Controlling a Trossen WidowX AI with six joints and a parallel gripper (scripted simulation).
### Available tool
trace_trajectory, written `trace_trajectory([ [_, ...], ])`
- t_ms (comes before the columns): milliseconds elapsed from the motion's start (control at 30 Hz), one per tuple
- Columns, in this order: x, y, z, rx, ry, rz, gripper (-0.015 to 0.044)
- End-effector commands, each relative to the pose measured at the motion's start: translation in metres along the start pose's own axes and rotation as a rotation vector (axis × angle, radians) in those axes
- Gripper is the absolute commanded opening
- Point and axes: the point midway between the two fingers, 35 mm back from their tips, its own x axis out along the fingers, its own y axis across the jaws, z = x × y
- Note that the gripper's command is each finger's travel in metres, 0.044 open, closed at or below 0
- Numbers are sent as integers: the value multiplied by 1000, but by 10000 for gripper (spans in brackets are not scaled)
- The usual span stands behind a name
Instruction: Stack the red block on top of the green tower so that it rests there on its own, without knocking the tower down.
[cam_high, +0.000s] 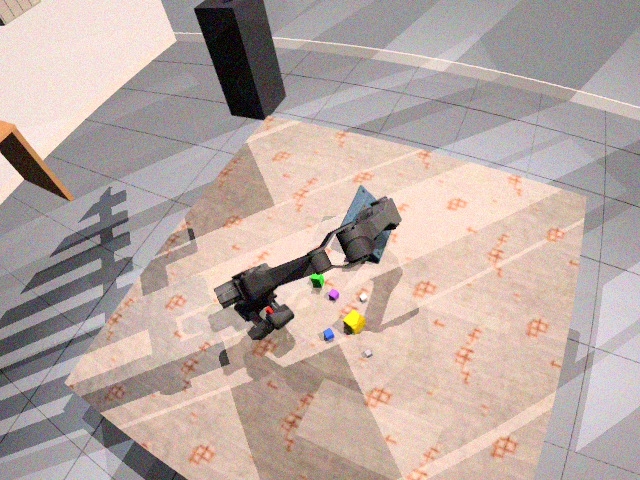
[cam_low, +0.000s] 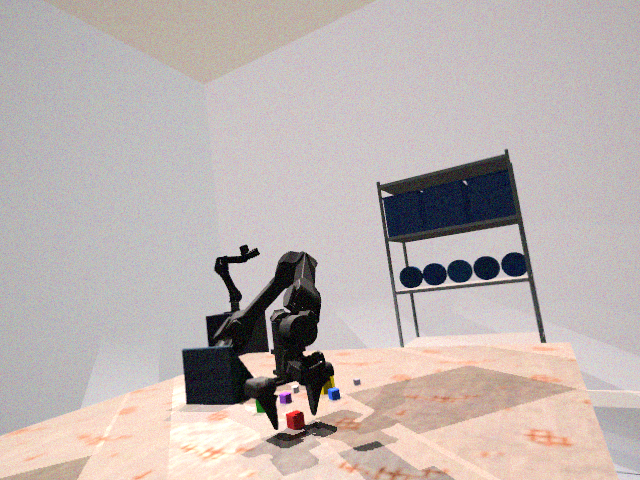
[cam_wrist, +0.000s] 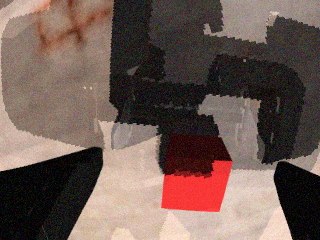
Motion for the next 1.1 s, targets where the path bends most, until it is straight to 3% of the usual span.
trace_trajectory([
  [0,2,-1,0,8,1,4,440],
  [133,0,-1,0,8,1,4,440],
  [567,0,-1,0,8,1,4,99],
  [833,0,-1,0,8,1,4,45],
  [900,-4,-1,0,8,1,4,0],
  [1067,-28,-1,0,8,1,2,0],
])
